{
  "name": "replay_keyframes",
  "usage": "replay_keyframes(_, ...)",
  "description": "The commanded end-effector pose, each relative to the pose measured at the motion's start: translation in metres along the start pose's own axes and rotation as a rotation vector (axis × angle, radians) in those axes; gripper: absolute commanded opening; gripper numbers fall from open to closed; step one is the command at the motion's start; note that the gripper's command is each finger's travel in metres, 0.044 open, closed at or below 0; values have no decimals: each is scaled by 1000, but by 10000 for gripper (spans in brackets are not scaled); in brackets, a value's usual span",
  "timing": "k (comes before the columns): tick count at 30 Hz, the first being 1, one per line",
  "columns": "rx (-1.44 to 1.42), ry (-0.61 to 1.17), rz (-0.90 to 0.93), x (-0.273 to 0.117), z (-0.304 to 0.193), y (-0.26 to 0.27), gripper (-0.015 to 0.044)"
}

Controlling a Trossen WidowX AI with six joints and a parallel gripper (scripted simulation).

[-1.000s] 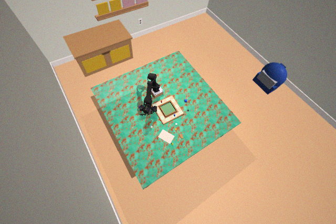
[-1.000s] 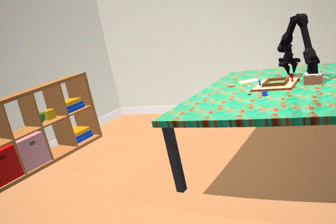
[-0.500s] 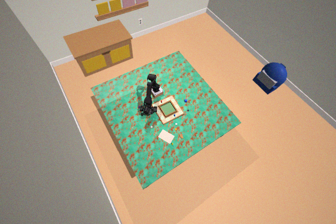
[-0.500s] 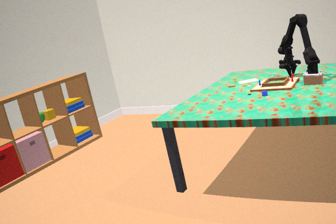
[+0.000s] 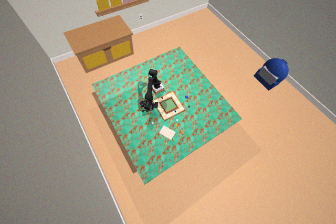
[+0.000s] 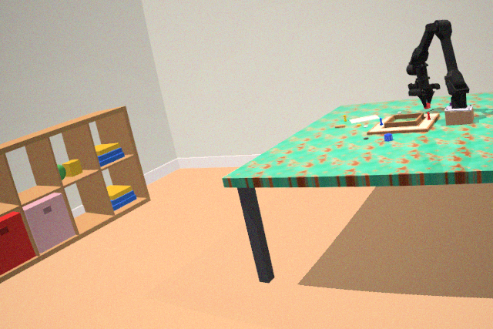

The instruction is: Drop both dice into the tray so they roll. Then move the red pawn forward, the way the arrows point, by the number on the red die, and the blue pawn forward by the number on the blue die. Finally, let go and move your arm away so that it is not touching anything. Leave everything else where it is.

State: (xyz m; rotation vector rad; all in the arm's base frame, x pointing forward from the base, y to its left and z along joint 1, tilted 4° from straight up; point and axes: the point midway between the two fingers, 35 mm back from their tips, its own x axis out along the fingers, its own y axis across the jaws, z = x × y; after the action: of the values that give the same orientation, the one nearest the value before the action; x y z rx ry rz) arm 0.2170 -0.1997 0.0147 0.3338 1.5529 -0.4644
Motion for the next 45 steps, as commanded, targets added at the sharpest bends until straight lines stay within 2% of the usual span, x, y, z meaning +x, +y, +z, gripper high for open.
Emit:
replay_keyframes(1, 2, -9, 3, -25, 5, -1, 0)
replay_keyframes(13, 2, -9, 3, -97, 2, -1, 0)
replay_keyframes(20, -42, -9, 1, -96, 2, 9, 0)
replay_keyframes(45, -370, -13, 14, -76, -12, 136, 0)
